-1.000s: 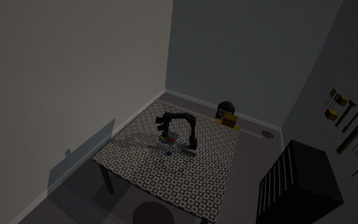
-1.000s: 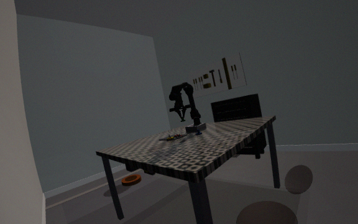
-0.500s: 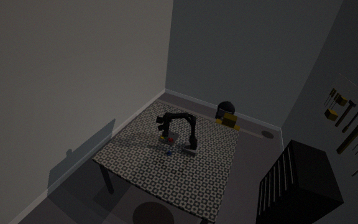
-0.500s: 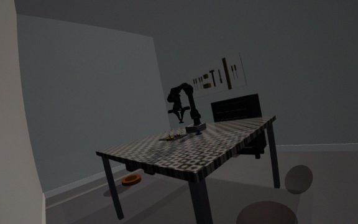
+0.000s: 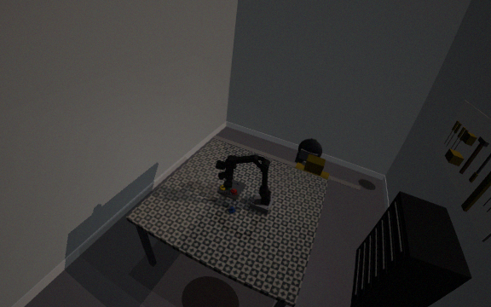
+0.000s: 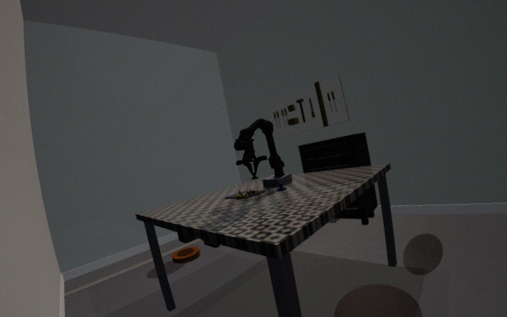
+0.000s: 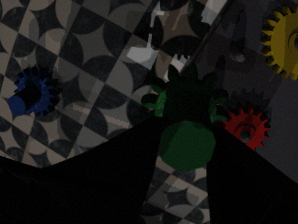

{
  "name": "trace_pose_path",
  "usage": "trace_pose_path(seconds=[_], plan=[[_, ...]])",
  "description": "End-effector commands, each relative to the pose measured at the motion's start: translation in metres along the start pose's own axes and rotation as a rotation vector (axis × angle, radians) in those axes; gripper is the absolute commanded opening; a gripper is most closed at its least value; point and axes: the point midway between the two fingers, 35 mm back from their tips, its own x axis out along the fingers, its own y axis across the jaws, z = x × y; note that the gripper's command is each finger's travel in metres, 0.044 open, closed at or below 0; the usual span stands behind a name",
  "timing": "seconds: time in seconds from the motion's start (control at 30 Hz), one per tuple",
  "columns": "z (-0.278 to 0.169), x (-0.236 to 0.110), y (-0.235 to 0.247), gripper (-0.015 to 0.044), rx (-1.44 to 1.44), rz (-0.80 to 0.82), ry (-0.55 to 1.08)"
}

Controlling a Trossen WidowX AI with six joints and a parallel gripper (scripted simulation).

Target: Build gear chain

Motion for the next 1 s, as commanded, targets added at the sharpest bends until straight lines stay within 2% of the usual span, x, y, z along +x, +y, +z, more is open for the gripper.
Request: trace_pose_path(seconds=[0.0,0.63,0.97], plan=[[-0.004,0.008,-0.006,0.0,-0.002,0.003,0.001],[-0.024,0.04,-0.032,0.0,-0.003,0.001,0.002],[-0.025,0.038,-0.033,0.0,-0.003,0.001,0.002]])
